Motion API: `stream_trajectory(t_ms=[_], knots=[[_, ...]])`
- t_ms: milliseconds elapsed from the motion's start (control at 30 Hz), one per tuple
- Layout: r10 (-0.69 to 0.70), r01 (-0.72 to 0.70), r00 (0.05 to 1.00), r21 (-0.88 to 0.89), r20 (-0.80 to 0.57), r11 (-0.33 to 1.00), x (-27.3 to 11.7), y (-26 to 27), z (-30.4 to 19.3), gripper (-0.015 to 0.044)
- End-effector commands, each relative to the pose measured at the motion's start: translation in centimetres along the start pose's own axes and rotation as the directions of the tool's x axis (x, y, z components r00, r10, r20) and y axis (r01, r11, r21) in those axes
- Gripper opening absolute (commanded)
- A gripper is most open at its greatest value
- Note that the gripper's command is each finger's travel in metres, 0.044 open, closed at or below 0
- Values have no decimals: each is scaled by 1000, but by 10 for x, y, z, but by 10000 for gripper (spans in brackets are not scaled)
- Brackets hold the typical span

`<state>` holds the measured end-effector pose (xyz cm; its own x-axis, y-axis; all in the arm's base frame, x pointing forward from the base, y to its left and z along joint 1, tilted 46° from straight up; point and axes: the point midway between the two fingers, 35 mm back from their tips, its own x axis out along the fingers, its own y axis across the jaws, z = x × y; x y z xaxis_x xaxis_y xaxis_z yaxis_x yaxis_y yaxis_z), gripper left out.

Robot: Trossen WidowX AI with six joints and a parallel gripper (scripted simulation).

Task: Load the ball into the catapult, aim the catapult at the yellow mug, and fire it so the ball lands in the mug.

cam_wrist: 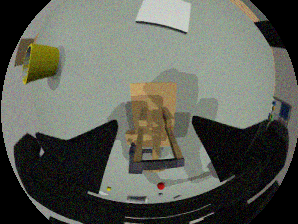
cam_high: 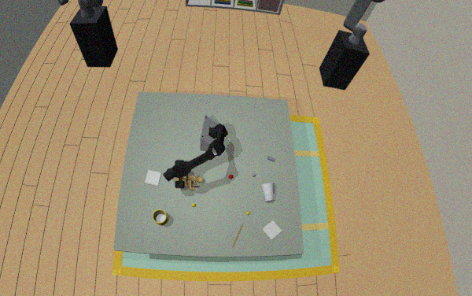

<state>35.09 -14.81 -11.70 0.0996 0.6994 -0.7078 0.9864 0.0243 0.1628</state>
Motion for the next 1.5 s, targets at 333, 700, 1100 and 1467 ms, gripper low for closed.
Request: stream_trajectory(t_ms=[333, 700, 1100, 1467], knots=[[-4, 4, 1000, 7, -8, 1000, 26, -1, -1, 440], [-3, 3, 1000, 6, -10, 1000, 44, -1, -2, 440], [-3, 3, 1000, -1, -5, 1000, 46, 0, -2, 309], [-3, 3, 1000, -1, -5, 1000, 46, 0, -2, 118]])
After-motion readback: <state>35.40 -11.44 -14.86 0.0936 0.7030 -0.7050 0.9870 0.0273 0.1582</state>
